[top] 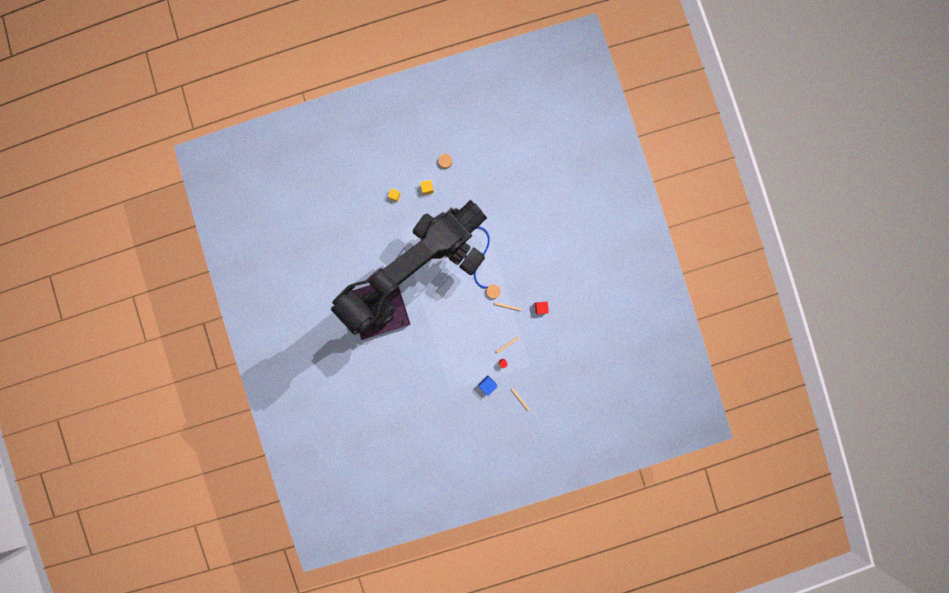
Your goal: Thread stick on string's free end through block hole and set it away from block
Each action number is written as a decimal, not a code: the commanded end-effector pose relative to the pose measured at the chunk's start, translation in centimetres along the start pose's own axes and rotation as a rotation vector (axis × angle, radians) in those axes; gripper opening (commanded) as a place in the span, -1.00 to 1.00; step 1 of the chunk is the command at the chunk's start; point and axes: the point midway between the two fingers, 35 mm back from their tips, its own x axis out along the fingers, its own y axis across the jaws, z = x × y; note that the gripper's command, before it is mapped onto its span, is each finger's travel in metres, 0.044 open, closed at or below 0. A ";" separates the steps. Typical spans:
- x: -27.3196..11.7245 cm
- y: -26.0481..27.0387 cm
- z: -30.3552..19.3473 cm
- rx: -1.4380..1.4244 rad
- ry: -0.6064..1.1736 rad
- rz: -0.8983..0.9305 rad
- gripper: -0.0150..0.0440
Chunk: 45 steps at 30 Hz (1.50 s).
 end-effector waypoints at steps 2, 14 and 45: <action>1.1 0.0 -0.1 -0.004 0.005 -0.001 -0.08; 3.1 0.0 -0.1 -0.004 0.005 -0.001 -0.08; 5.8 0.1 -0.4 0.000 0.004 0.001 -0.49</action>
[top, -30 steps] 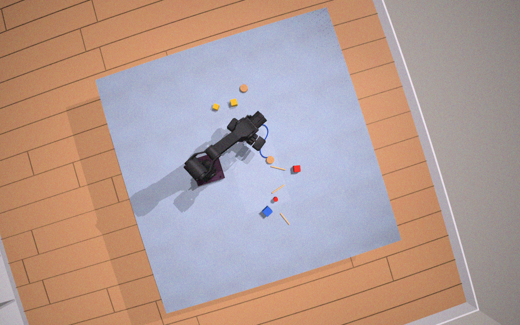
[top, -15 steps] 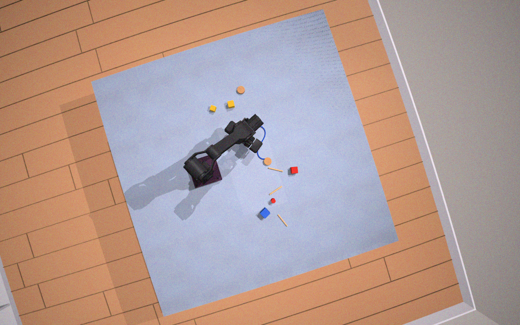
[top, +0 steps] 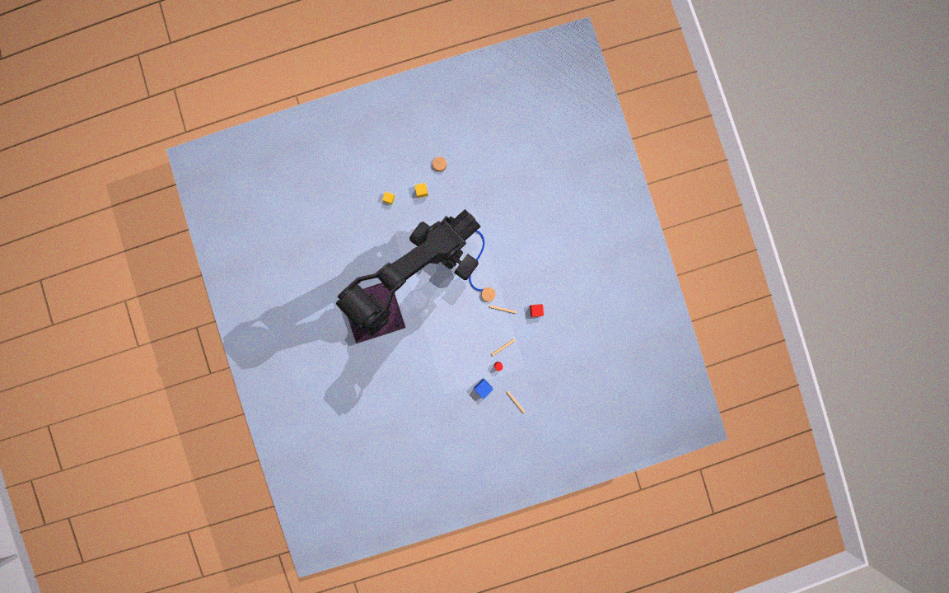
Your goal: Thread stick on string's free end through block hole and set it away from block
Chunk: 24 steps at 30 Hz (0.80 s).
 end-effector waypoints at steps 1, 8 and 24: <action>0.0 0.0 0.0 0.000 -0.001 0.000 -0.49; 0.0 0.0 0.0 0.001 -0.003 0.000 -0.49; 0.1 -0.1 0.1 0.014 -0.049 -0.009 -0.49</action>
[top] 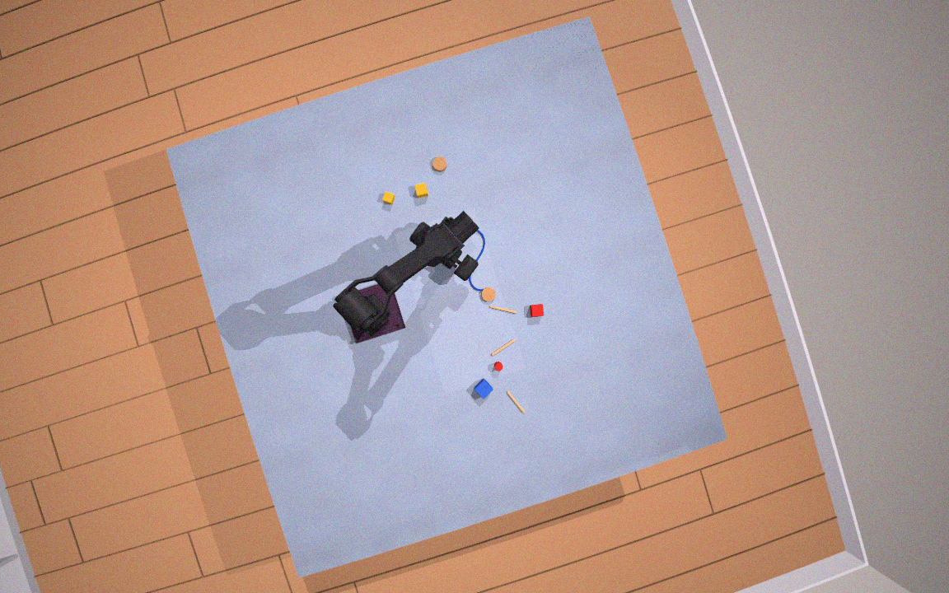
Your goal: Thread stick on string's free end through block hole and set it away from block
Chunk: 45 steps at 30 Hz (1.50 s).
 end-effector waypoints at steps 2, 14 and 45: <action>0.1 0.1 -0.2 0.004 -0.002 0.000 -0.49; 0.1 0.1 -1.6 0.005 -0.001 -0.001 -0.49; 0.0 0.1 -5.0 0.004 0.002 -0.002 -0.49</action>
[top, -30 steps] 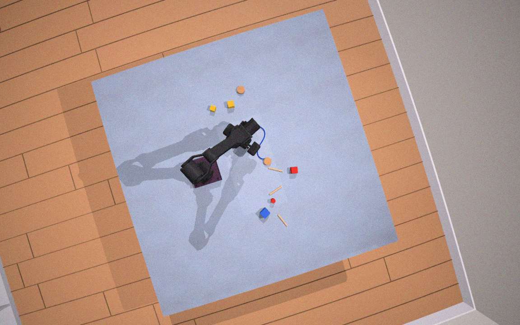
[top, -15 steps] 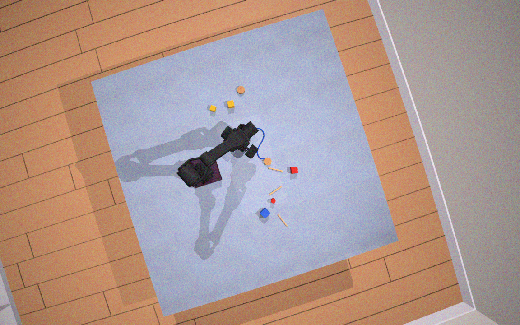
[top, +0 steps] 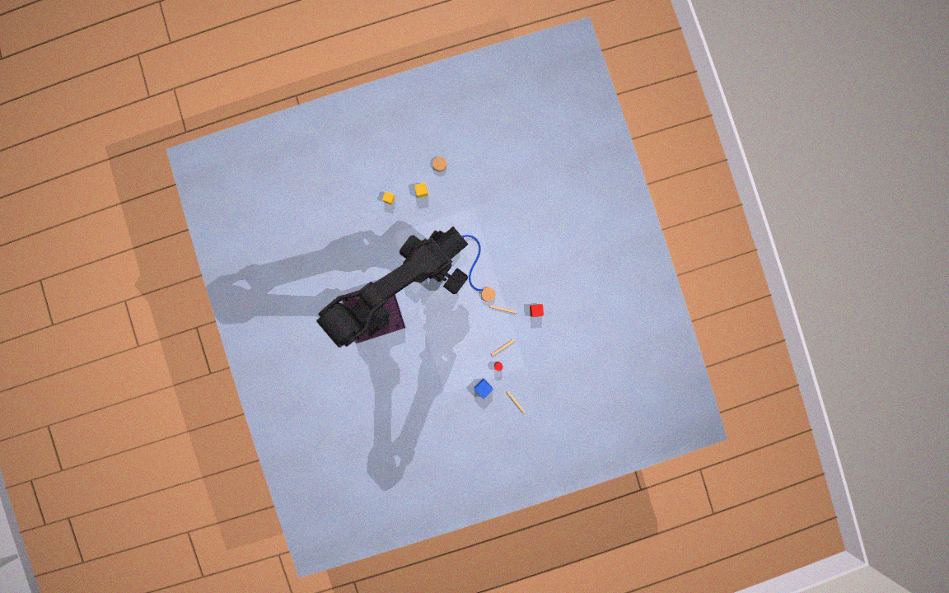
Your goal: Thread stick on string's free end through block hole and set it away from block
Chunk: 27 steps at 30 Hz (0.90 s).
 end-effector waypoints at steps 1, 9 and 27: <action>0.1 -0.1 -0.6 -0.002 0.005 0.000 -0.49; 0.1 0.0 -1.3 -0.002 0.006 -0.001 -0.49; 0.0 -0.1 -2.9 -0.002 0.008 -0.002 -0.49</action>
